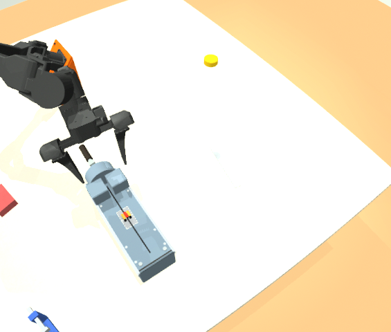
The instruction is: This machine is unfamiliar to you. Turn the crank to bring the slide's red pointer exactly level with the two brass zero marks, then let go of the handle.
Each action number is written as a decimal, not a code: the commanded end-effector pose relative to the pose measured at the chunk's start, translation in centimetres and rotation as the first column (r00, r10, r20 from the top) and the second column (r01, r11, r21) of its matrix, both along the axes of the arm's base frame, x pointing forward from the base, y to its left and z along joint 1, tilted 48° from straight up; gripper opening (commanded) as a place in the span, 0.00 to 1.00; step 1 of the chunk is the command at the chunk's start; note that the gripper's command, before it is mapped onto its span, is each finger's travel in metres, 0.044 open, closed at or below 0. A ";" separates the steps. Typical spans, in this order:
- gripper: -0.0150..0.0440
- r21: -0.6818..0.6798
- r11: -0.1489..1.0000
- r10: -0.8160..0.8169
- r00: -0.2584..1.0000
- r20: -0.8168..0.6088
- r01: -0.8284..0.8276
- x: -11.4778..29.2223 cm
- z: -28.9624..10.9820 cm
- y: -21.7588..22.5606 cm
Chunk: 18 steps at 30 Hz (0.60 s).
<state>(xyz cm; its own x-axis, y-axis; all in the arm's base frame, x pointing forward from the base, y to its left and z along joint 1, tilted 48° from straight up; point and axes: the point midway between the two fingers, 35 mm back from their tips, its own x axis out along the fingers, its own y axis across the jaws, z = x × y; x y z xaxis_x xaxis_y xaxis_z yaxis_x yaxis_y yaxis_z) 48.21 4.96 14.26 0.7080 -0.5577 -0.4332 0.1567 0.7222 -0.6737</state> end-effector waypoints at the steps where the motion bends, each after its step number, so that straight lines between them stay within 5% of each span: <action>1: 1.00 0.000 1.000 -0.005 1.000 0.000 0.005 0.5 -1.3 -1.4; 18: 1.00 -0.002 1.000 -0.005 1.000 0.002 0.005 0.6 -3.4 -3.8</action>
